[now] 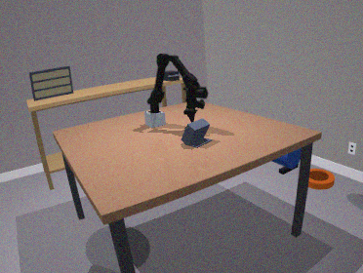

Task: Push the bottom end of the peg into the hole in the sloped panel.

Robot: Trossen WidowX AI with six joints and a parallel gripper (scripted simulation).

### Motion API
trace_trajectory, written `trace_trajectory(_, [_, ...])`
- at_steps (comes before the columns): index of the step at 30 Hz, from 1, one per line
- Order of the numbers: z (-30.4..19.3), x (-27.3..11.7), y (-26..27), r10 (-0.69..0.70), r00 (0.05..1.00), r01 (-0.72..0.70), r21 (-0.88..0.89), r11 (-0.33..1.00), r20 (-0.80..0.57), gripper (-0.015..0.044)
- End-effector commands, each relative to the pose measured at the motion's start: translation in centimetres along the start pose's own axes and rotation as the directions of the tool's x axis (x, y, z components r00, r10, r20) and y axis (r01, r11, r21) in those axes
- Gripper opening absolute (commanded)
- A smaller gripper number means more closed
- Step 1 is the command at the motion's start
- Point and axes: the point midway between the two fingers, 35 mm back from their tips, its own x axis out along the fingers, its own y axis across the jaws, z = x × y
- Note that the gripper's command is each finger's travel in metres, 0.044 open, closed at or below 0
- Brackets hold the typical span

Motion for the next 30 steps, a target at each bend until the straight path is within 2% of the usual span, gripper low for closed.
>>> trace_trajectory(1, [0.3,-1.5,-0.1,-0.003,1.000,0.003,-0.002,1.000,0.009,0.0000])
trace_trajectory(14, [0.4,-7.2,-0.3,-0.001,1.000,0.001,0.001,1.000,0.007,0.0000])
trace_trajectory(30, [0.5,-6.4,-1.8,0.000,0.995,-0.006,0.064,0.998,0.095,0.0000])
